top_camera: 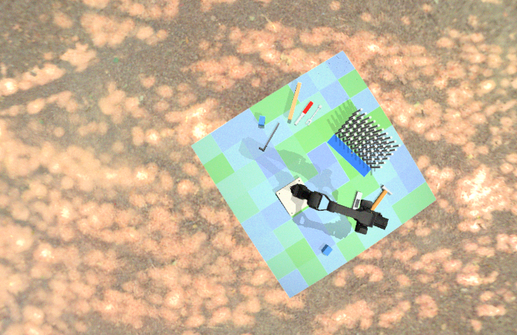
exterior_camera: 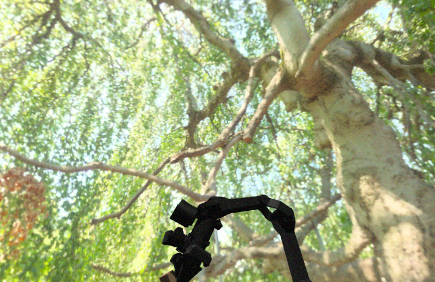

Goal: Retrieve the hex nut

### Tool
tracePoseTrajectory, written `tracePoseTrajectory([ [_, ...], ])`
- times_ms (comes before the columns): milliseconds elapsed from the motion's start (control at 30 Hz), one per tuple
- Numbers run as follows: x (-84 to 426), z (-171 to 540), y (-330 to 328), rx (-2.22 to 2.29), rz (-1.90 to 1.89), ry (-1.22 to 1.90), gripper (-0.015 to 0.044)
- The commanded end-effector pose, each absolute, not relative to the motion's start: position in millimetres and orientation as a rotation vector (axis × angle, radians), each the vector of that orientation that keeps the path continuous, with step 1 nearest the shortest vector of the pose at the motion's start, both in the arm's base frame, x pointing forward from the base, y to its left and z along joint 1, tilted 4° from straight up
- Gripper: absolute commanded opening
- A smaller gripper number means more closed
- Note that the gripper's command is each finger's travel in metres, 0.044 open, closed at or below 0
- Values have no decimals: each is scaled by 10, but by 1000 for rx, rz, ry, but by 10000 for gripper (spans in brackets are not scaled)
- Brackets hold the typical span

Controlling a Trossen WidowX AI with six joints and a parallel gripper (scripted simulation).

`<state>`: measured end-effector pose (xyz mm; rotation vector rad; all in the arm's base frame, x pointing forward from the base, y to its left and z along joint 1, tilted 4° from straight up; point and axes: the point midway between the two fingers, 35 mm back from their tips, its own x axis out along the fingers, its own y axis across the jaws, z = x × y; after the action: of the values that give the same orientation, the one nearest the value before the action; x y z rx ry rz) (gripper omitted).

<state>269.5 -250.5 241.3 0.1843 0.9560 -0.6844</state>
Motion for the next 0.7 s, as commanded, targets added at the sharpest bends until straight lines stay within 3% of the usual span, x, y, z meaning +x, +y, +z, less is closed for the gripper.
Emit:
tracePoseTrajectory([
  [0, 2688, 2419, -2583, 74, -657, 999, 0],
  [667, 2557, 2373, -2923, -540, -405, 1296, 0],
])
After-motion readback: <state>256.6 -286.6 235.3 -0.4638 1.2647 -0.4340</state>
